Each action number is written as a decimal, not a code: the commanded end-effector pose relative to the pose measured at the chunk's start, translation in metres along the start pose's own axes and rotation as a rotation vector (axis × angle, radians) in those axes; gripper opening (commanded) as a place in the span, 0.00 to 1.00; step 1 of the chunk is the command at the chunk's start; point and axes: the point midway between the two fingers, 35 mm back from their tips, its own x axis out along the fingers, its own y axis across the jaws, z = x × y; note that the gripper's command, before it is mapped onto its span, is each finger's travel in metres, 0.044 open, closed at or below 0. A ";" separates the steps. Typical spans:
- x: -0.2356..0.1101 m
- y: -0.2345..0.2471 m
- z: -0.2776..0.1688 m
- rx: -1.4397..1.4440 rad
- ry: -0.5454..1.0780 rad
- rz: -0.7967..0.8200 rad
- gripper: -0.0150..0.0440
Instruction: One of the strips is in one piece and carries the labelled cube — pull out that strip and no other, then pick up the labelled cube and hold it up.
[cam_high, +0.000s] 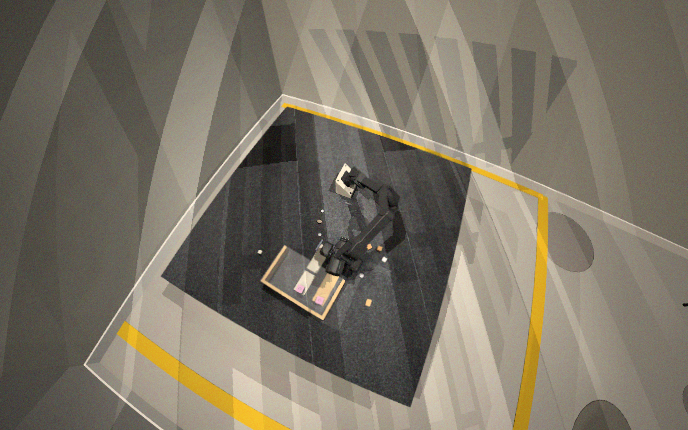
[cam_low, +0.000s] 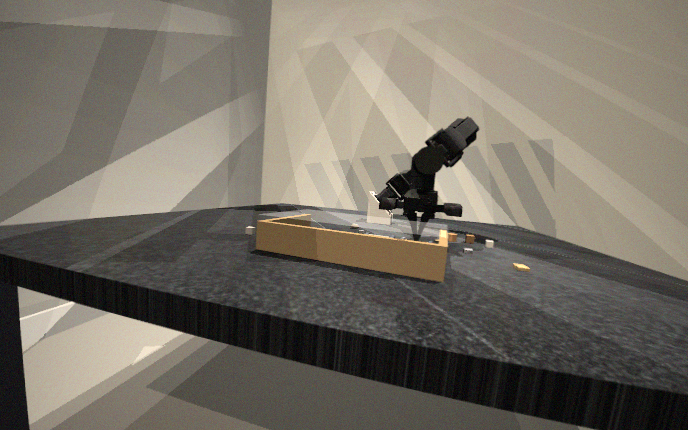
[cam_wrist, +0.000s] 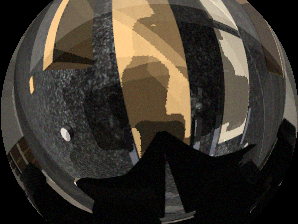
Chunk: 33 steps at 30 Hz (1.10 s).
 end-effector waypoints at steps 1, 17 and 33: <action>0.002 -0.001 0.000 0.004 0.000 -0.004 0.25; 0.003 0.000 0.001 0.004 0.000 -0.004 0.25; 0.005 0.000 0.003 0.004 0.000 -0.004 0.25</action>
